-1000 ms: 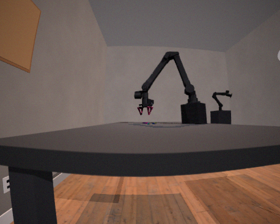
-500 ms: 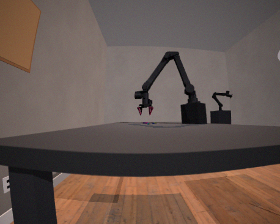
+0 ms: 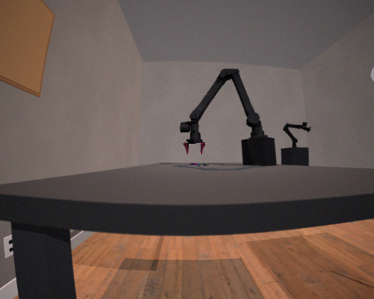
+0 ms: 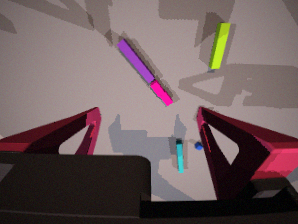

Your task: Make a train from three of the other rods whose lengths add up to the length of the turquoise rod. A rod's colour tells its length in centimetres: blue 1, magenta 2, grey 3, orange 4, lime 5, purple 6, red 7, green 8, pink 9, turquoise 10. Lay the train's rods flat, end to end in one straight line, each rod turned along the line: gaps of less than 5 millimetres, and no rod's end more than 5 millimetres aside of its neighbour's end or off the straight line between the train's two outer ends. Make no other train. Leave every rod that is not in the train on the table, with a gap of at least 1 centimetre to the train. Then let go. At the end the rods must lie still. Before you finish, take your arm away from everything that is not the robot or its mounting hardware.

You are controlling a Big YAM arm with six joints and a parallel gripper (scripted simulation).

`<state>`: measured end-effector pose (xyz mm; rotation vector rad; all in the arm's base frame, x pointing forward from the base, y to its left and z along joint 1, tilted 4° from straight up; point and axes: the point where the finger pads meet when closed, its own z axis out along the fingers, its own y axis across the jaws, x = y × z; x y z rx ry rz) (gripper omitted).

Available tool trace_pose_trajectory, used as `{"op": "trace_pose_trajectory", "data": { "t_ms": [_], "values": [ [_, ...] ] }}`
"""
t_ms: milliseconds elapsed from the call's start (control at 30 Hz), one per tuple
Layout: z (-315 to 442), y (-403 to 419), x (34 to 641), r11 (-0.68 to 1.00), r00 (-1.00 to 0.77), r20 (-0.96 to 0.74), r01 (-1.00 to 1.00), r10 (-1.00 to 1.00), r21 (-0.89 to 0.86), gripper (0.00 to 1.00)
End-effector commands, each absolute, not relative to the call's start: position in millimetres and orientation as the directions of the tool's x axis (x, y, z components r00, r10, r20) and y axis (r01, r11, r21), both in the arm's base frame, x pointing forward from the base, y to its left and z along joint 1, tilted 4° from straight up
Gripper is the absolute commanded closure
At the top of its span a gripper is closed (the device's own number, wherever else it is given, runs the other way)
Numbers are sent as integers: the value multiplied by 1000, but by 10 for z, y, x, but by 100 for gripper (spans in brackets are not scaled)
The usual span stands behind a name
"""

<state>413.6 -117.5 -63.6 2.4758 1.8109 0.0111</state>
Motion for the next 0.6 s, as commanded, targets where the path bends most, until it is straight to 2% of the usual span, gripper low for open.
{"op": "trace_pose_trajectory", "data": {
  "t_ms": [0, 67, 100, 267, 300, 433, 467, 567],
  "values": [
    [-696, -1123, 4121, -206, 208, -45, 977, 977, 53, 0],
    [-696, -1123, 4121, -206, 208, -45, 977, 977, 53, 0],
    [-697, -1109, 4129, -117, 120, -51, 992, 991, 54, 0],
    [-697, -1122, 4111, -121, 124, -50, 991, 991, 49, 0],
    [-672, -1101, 4135, -32, 35, -58, 998, 998, 56, 0],
    [-673, -1122, 4115, -38, 41, -56, 998, 998, 51, 0],
    [-642, -1097, 4143, 49, -45, -64, 997, 997, 59, 0],
    [-644, -1106, 4127, 45, -42, -62, 998, 997, 54, 0]
  ]
}}
